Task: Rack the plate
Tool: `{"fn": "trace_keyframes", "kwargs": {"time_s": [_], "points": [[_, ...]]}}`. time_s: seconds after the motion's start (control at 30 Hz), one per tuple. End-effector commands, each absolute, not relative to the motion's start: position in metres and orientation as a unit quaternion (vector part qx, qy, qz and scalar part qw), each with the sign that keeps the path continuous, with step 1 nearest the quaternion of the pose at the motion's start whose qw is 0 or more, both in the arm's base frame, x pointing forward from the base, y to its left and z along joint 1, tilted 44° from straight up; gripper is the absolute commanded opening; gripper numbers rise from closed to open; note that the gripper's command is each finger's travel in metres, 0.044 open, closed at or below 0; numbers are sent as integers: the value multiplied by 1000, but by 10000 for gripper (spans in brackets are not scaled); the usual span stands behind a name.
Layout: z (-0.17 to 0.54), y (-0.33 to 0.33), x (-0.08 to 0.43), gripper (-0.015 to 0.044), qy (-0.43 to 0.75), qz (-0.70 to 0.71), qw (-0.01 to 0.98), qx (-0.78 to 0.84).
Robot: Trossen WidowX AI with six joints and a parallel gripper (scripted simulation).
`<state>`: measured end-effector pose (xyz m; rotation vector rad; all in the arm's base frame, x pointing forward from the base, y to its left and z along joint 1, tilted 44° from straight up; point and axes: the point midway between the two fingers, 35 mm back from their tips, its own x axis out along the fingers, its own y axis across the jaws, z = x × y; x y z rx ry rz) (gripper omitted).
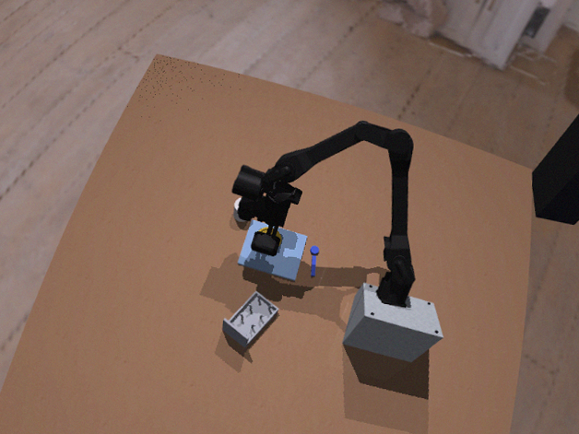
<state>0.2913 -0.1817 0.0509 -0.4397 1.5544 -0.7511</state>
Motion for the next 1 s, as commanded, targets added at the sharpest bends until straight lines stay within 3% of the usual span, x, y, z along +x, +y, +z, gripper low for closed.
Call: {"fn": "trace_keyframes", "kwargs": {"time_s": [0.0,0.77,0.83,0.97], "points": [[47,-186,290,400,679,-327,627,-195],[22,-209,285,400,679,-328,627,-196],[22,-209,285,366,679,-328,627,-196],[22,-209,285,366,679,-328,627,-196]]}}
